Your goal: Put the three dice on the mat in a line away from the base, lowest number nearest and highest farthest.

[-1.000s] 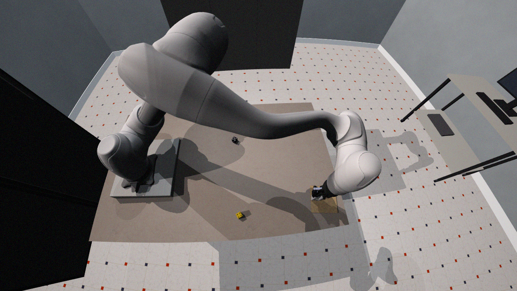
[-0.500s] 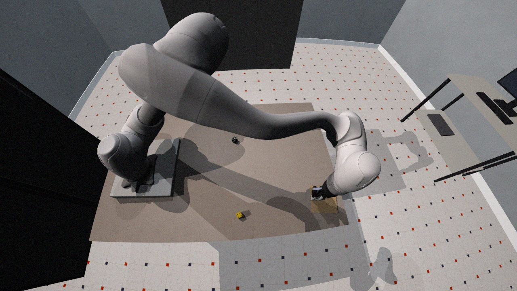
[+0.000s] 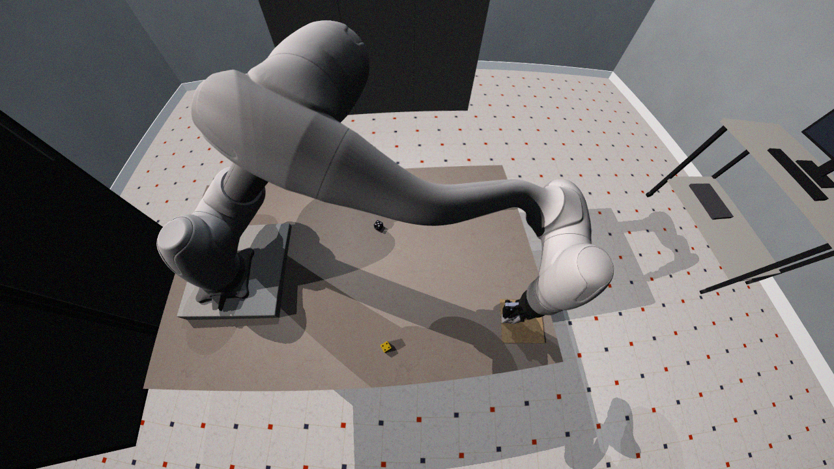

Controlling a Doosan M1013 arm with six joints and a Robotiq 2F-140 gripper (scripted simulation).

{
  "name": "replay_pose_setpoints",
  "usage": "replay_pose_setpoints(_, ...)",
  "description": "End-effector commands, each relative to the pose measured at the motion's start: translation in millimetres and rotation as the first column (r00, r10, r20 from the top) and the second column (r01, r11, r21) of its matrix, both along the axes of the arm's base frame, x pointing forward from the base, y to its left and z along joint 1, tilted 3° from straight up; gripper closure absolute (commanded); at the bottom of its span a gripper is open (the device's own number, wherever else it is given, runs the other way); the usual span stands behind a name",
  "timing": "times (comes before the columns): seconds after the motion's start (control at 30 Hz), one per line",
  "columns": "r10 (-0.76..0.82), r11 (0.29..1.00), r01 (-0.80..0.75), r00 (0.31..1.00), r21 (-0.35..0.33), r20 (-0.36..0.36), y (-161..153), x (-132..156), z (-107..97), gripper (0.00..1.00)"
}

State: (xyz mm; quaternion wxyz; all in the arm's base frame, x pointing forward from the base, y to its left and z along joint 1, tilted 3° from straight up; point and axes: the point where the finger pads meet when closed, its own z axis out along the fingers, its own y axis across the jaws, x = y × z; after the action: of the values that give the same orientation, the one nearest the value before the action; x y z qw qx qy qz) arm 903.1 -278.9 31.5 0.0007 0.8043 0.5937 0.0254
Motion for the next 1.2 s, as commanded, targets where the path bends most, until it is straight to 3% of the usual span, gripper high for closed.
replay_pose_setpoints(0.0, 0.000, 1.000, 0.000, 1.000, 0.000, 0.002, -0.1, 0.5, 1.5, 0.79)
replay_pose_setpoints(0.93, 0.000, 1.000, 0.000, 1.000, 0.000, 0.002, -0.1, 0.5, 1.5, 0.79)
replay_pose_setpoints(1.17, 0.000, 1.000, 0.000, 1.000, 0.000, 0.002, -0.1, 0.5, 1.5, 0.72)
